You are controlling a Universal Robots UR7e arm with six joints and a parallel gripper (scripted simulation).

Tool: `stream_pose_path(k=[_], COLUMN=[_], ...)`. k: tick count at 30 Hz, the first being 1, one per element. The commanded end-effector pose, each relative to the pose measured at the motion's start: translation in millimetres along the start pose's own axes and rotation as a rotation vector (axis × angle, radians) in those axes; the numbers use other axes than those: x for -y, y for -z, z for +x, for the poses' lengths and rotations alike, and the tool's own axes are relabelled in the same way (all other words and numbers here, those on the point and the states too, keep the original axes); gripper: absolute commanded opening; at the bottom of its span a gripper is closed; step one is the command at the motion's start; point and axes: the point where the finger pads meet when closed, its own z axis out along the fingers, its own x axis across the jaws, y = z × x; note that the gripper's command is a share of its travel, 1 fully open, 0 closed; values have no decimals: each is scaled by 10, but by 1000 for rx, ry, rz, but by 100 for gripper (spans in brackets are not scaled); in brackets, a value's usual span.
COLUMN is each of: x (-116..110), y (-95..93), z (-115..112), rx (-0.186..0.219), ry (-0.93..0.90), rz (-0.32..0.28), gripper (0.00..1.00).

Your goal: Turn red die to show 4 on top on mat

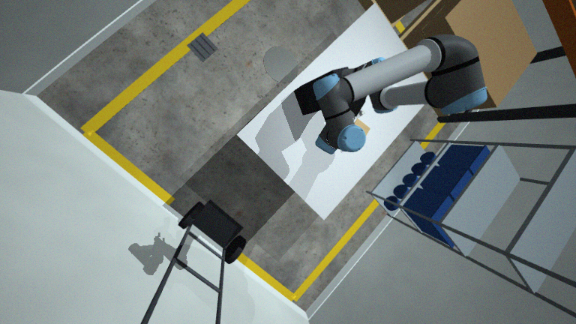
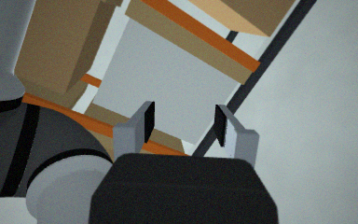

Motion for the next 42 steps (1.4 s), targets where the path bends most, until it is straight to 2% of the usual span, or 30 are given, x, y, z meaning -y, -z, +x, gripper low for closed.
stream_pose_path(k=[1, 26, 34, 42], x=[-3, 39, 172, 558], y=[-2, 16, 73, 232], z=[-2, -10, -35, -97], rx=[0, -2, -10, -38], ry=[0, 1, 7, 27], rz=[1, 6, 25, 80], gripper=[100, 100, 100, 100])
